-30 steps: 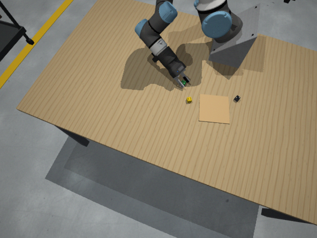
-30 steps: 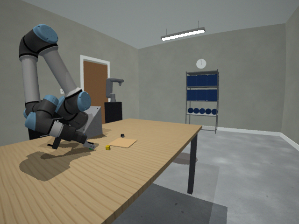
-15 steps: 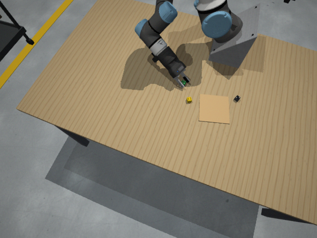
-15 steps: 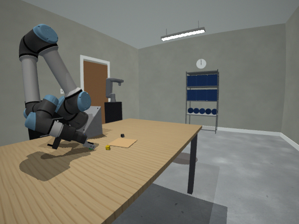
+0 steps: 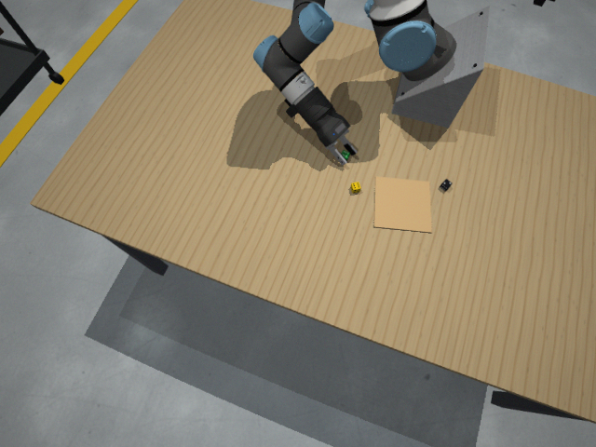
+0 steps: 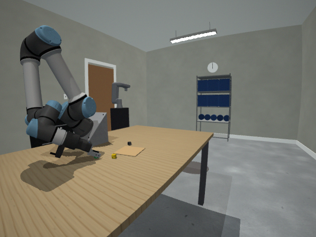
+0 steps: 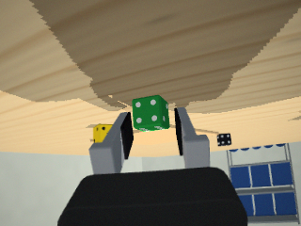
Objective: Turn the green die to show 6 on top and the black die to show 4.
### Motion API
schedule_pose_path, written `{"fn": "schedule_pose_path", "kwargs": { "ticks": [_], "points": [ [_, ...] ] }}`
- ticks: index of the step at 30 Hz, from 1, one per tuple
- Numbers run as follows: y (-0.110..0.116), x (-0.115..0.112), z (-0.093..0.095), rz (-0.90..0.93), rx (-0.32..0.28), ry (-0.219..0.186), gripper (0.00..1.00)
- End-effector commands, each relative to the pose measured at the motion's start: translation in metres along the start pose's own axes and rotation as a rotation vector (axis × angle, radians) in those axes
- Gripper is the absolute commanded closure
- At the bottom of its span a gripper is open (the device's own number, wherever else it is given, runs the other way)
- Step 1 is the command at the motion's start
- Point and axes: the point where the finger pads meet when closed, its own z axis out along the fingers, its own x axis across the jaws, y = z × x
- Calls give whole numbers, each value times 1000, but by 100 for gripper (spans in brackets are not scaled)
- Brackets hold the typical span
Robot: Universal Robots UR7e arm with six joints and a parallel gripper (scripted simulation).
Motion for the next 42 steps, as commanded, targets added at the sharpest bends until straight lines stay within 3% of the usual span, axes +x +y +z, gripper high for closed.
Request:
{"fn": "schedule_pose_path", "kwargs": {
  "ticks": [1, 16, 30, 42],
  "points": [
    [0, 0, 0, -1, 0, 0, 30],
    [0, 0, -3, -1, 0, 0, 30],
    [0, 0, -47, -1, 0, 0, 30],
    [3, 0, -52, -1, 0, 0, 30]
  ]
}}
